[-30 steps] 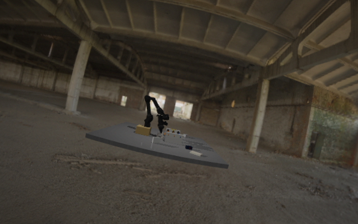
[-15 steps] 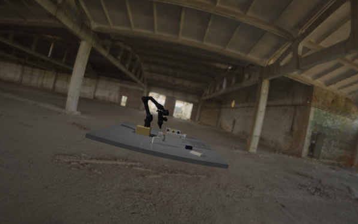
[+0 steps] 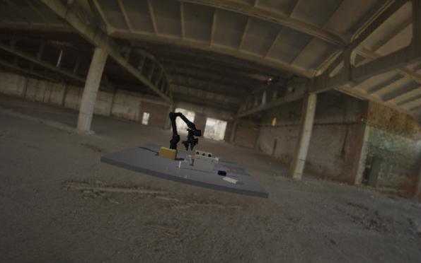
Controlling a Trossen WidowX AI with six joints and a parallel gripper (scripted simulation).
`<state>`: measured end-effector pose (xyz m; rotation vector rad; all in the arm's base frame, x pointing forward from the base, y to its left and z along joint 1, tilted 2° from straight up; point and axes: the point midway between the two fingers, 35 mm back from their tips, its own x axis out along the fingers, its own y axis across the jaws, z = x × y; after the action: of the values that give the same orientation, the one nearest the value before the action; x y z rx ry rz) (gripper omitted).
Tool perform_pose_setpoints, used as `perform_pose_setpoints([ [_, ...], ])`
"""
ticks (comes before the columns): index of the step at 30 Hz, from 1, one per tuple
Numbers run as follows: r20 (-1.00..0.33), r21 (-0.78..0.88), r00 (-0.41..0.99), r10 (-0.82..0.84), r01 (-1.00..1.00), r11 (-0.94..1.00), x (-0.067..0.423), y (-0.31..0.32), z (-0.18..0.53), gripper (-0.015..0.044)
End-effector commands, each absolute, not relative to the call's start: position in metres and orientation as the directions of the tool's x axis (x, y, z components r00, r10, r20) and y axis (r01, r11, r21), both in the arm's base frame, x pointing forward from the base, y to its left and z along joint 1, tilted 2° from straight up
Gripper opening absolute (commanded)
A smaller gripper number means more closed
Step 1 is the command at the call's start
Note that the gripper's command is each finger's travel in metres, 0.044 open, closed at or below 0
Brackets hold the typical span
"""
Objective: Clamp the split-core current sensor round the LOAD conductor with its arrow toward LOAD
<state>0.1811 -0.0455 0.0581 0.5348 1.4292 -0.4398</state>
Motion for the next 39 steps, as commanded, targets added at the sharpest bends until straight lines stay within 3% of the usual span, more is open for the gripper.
perform_pose_setpoints([
  [1, -1.0, -0.012, -0.01, -0.006, 0.963, 0.268, 0.189, -0.044, 0.059, 0.032],
  [39, -1.0, -0.02, -0.018, -0.008, 0.976, 0.215, 0.189, -0.045, 0.0, 0.032],
])
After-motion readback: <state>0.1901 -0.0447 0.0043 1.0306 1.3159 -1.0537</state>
